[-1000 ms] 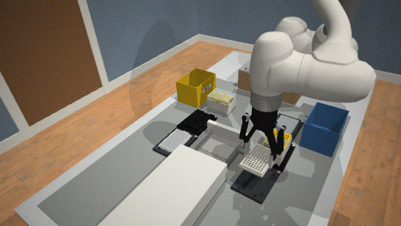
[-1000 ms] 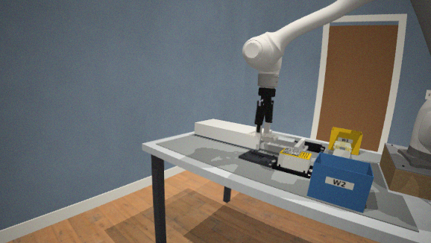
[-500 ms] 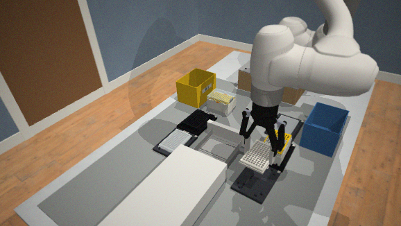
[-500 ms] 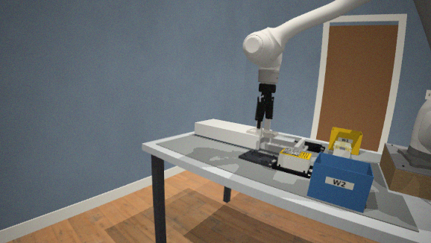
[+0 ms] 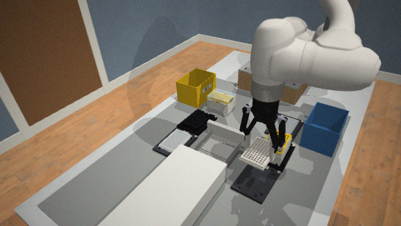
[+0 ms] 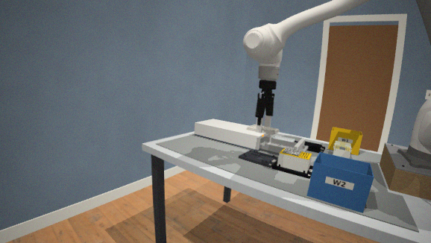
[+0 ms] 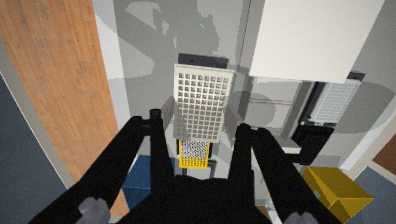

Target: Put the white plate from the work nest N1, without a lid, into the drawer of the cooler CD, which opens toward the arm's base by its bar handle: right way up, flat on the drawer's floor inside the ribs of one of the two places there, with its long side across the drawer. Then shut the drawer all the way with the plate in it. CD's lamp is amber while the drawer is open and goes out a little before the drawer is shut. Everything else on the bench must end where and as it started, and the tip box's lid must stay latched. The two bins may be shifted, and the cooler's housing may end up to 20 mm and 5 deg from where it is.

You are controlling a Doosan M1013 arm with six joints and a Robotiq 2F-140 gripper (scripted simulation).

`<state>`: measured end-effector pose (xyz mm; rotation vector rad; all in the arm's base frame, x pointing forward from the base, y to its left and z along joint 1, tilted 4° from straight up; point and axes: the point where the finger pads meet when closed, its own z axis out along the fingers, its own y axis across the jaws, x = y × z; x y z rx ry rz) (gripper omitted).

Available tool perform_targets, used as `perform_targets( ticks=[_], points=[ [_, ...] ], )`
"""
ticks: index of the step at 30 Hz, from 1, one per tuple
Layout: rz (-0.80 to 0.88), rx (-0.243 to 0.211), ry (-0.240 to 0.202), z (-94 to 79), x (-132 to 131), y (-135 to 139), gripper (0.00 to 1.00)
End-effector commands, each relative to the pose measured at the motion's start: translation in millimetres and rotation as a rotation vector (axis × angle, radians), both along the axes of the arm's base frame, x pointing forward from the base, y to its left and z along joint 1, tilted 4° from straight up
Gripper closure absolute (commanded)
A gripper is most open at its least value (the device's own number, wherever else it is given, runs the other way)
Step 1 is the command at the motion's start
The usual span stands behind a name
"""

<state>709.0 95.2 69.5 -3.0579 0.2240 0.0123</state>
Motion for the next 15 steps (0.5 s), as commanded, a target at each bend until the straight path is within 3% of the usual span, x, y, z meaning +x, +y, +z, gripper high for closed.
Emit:
perform_targets(
  ticks=[1, 6, 15],
  points=[
    [0.0, 0.0, 0.0, 0.4, 0.0, 0.0, 1.0],
    [0.0, 0.0, 0.0, 0.4, 0.0, 0.0, 1.0],
    [0.299, 0.001, -0.023, -1.3, -10.8, -21.4, 1.0]
  ],
)
